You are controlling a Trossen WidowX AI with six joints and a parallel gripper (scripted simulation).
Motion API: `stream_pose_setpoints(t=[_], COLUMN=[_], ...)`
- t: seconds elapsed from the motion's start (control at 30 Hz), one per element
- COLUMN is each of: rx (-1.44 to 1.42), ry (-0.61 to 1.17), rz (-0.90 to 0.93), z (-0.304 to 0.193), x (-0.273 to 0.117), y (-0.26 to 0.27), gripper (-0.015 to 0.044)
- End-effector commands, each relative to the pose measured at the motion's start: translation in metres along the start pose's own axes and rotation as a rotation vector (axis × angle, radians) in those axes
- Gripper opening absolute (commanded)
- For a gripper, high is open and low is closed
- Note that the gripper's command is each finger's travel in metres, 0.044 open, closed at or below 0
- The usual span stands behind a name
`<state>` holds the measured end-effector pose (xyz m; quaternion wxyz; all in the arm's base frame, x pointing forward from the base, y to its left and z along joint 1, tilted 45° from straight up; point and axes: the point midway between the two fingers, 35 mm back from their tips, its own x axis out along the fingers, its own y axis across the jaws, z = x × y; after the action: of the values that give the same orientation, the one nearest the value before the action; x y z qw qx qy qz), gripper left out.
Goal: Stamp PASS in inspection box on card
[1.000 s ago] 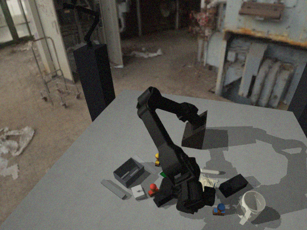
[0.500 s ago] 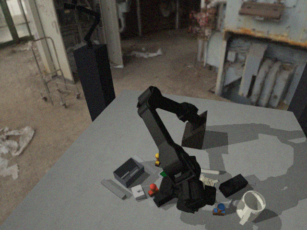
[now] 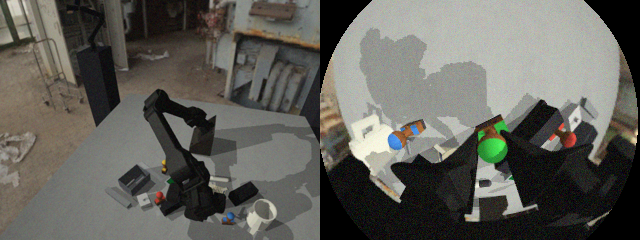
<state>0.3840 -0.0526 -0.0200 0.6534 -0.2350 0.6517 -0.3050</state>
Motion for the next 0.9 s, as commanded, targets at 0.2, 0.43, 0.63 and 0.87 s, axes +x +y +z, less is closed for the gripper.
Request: stream_pose_setpoints(t=[0.2,0.43,0.63,0.87], rx=[0.002,0.002,0.002,0.002], ry=[0.001,0.002,0.002,0.002], rz=[0.003,0.003,0.003,0.003], z=[0.0,0.0,0.0,0.0], x=[-0.005,-0.009,-0.011,-0.015], y=[0.001,0.001,0.001,0.001], gripper=[0.0,0.0,0.0,0.0])
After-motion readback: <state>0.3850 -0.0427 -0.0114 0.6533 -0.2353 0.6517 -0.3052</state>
